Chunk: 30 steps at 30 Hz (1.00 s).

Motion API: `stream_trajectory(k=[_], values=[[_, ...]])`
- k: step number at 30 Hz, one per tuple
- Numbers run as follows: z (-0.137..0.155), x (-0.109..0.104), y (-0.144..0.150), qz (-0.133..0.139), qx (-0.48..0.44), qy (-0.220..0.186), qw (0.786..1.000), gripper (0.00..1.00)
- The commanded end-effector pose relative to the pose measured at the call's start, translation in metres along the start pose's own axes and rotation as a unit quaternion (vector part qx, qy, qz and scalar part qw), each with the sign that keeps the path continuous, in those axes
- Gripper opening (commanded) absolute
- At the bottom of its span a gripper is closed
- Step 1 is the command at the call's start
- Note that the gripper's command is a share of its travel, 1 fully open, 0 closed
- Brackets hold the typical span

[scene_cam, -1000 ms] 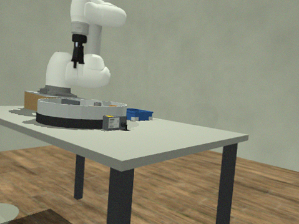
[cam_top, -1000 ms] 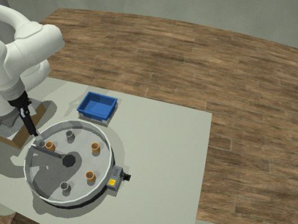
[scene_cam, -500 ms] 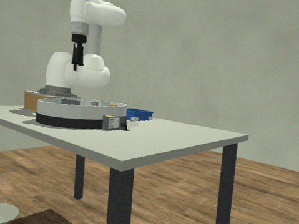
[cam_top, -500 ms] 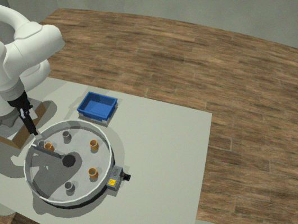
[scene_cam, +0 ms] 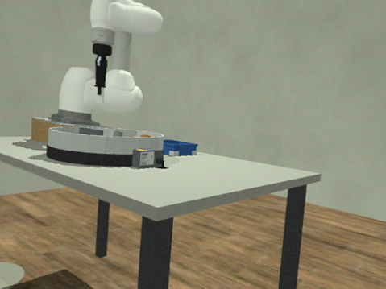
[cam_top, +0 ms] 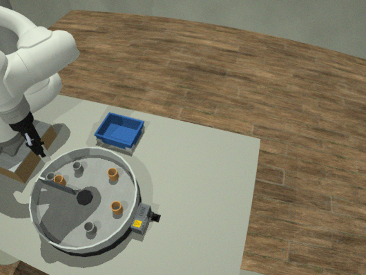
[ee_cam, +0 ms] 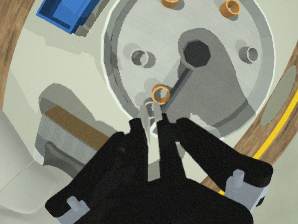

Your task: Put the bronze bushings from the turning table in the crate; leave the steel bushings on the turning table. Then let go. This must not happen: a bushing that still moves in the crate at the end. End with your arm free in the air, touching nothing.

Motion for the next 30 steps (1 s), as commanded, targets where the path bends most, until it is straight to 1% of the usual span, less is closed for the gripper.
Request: stream_trajectory(k=[1, 14, 15, 30], values=[[-0.0014, -0.0005, 0.0033, 0.003, 0.005, 0.003, 1.0, 0.07], [-0.0014, -0.0005, 0.0033, 0.003, 0.005, 0.003, 1.0, 0.07], [-0.0014, -0.0005, 0.0033, 0.003, 0.005, 0.003, 1.0, 0.1], [-0.0014, -0.0005, 0.0033, 0.003, 0.005, 0.003, 1.0, 0.1]])
Point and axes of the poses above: the point where the finger pads meet when closed, its own x axis out along the fingers, its own y axis across the jaws, z = x × y, the point moved 3 cm from there along -x, back along the fingers, and after that the axes turned 9 degrees about -x, right-handed, at the moved point
